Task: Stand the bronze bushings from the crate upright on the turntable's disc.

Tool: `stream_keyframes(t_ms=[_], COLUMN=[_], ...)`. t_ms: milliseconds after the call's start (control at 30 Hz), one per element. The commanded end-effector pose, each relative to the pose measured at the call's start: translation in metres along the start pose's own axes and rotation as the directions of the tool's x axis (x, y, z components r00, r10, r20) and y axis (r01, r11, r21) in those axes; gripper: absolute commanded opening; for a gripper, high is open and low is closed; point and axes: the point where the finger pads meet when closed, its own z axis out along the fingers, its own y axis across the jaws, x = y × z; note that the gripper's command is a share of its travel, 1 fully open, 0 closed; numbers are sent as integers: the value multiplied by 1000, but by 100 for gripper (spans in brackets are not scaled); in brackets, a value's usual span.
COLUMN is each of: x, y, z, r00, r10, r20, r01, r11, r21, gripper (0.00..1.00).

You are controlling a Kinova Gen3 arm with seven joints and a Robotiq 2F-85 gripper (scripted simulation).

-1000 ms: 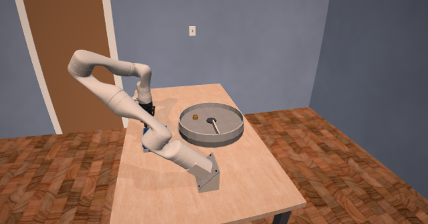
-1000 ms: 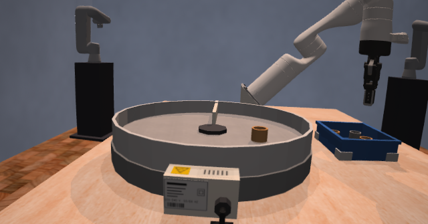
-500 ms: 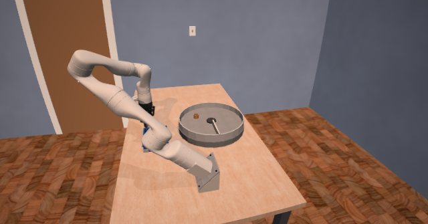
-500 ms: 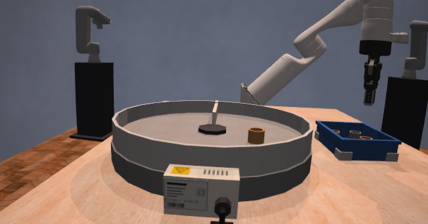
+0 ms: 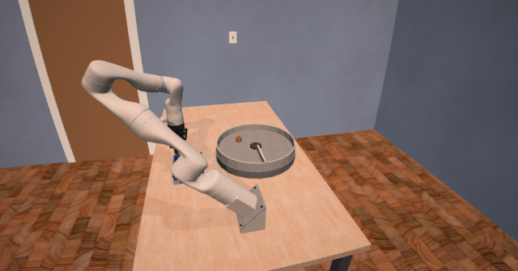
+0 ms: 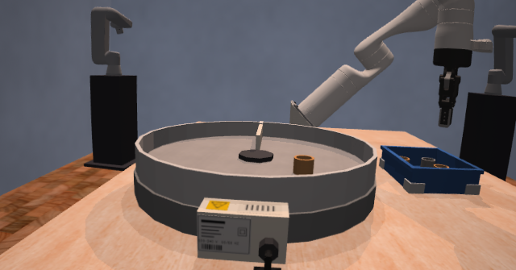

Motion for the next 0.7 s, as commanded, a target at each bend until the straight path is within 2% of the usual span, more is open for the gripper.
stream_keyframes(t_ms=[0,300,567,667], x=[0,0,0,0], y=[0,0,0,1], z=[-1,3,36,41], r00=[1000,1000,1000,1000], r10=[0,0,0,0], r20=[-1,-1,-1,-1], r01=[0,0,0,0], r11=[1000,1000,1000,1000], r21=[-1,-1,-1,-1], gripper=[39,39,39,39])
